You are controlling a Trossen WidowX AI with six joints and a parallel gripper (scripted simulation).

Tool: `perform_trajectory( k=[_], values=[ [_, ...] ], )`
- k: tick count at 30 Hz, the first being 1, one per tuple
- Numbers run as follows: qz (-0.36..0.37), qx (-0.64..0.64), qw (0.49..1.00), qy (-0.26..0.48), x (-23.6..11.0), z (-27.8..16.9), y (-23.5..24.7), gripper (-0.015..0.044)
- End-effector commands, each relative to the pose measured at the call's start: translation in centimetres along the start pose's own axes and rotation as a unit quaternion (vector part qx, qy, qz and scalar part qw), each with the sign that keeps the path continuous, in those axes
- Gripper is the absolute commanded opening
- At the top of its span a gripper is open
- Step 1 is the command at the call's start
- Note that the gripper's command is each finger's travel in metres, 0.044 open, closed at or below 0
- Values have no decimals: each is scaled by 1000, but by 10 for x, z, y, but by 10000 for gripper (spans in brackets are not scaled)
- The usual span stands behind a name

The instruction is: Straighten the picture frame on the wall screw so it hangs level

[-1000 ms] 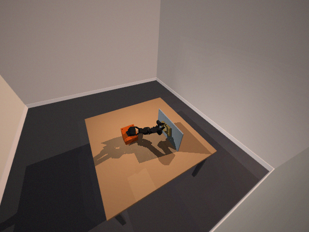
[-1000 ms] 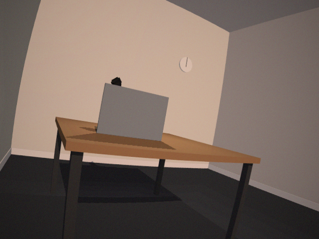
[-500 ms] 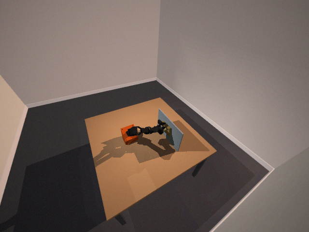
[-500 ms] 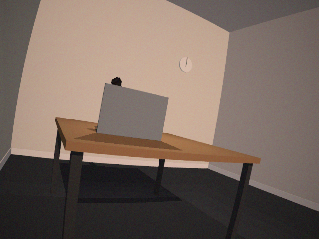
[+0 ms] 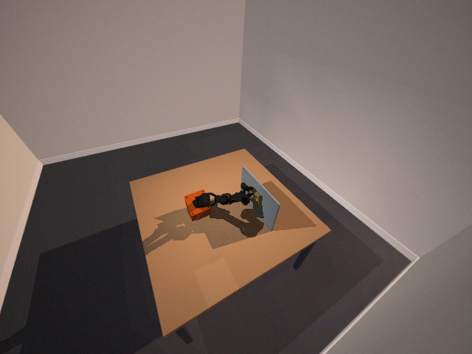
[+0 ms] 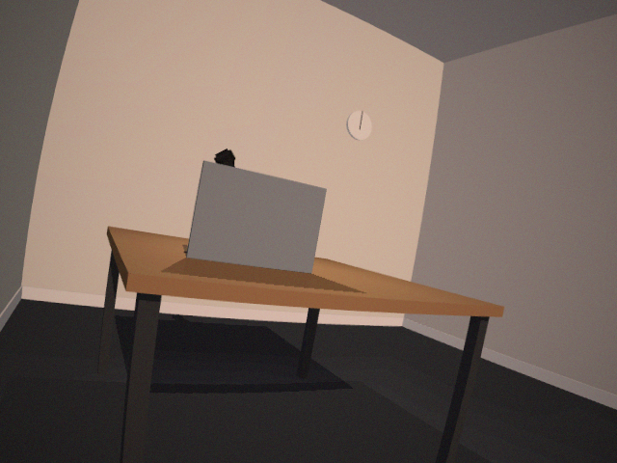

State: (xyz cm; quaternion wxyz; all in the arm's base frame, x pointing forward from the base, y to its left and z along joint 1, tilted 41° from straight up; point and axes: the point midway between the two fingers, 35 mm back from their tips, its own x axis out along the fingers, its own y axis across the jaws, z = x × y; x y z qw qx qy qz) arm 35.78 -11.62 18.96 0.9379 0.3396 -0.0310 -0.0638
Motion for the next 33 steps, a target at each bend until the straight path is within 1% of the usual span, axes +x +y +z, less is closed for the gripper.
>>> perform_trajectory(
  k=[1,13,19,26,28,33],
  values=[
    [-1,-1,1000,-2,0,1,0,260],
    [-1,-1,1000,-2,0,1,-1,260],
    [-1,-1,1000,-2,0,1,-1,103],
    [-1,-1,1000,-2,0,1,-1,56],
    [-1,-1,1000,-2,0,1,-1,3],
    [-1,-1,1000,-2,0,1,-1,0]
  ],
)
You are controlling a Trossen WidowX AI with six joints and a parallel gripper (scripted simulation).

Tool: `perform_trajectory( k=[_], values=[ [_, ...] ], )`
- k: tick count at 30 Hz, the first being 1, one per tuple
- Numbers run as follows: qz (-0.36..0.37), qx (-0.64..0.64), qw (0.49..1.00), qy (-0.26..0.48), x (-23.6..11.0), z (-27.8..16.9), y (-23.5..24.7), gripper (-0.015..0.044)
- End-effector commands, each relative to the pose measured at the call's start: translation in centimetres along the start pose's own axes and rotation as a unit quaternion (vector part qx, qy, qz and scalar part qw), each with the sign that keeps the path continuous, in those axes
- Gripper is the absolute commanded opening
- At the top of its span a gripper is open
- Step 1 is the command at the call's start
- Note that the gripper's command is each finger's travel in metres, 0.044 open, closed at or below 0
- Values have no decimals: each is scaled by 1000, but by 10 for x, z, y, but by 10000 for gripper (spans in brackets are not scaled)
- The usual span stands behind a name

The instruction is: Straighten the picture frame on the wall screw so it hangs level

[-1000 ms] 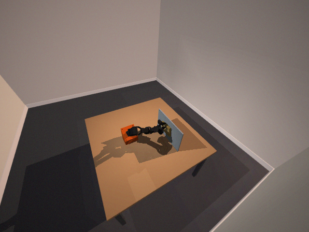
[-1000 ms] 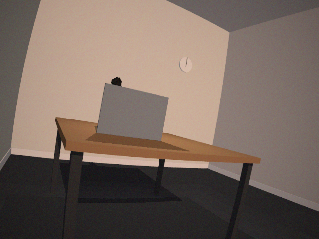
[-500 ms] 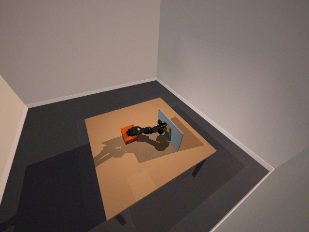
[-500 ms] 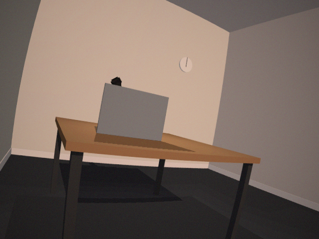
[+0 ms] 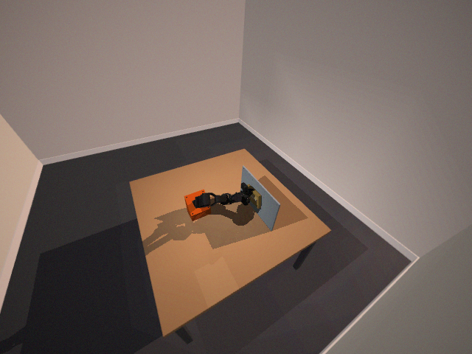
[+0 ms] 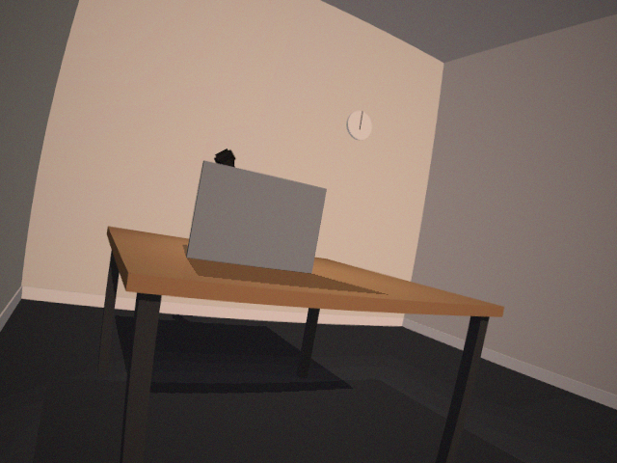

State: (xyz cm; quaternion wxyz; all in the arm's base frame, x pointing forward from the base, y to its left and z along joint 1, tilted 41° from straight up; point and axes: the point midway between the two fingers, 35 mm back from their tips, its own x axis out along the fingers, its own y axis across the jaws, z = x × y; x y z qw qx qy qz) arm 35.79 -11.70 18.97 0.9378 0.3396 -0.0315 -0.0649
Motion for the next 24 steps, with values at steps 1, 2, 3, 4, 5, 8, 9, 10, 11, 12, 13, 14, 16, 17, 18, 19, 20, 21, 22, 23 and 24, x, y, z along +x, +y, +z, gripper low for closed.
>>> perform_trajectory(
  k=[1,2,3,4,5,8,9,10,11,12,13,14,16,17,18,19,20,21,22,23,24],
  values=[
    [0,-1,1000,-1,0,0,0,0],
    [0,-1,1000,-1,0,0,0,0],
    [0,-1,1000,-1,0,0,0,0],
    [0,-1,1000,-1,0,0,0,0],
    [0,-1,1000,-1,0,0,1,0],
    [0,-1,1000,-1,0,0,2,0],
    [0,-1,1000,-1,0,0,2,0],
    [0,-1,1000,-1,0,0,2,0],
    [0,-1,1000,-1,0,0,3,0],
    [0,-1,1000,-1,0,0,3,0],
    [0,-1,1000,-1,0,0,3,0],
    [0,-1,1000,-1,0,0,4,0],
    [0,-1,1000,-1,0,0,4,0],
    [0,-1,1000,-1,0,0,5,0],
    [0,-1,1000,-1,0,0,5,0],
    [0,-1,1000,-1,0,0,5,0],
    [0,-1,1000,-1,0,0,5,0],
    [0,-1,1000,-1,0,0,6,0],
    [0,-1,1000,-1,0,0,6,0],
    [0,-1,1000,-1,0,0,6,0],
    [0,-1,1000,-1,0,0,7,0]
  ],
)
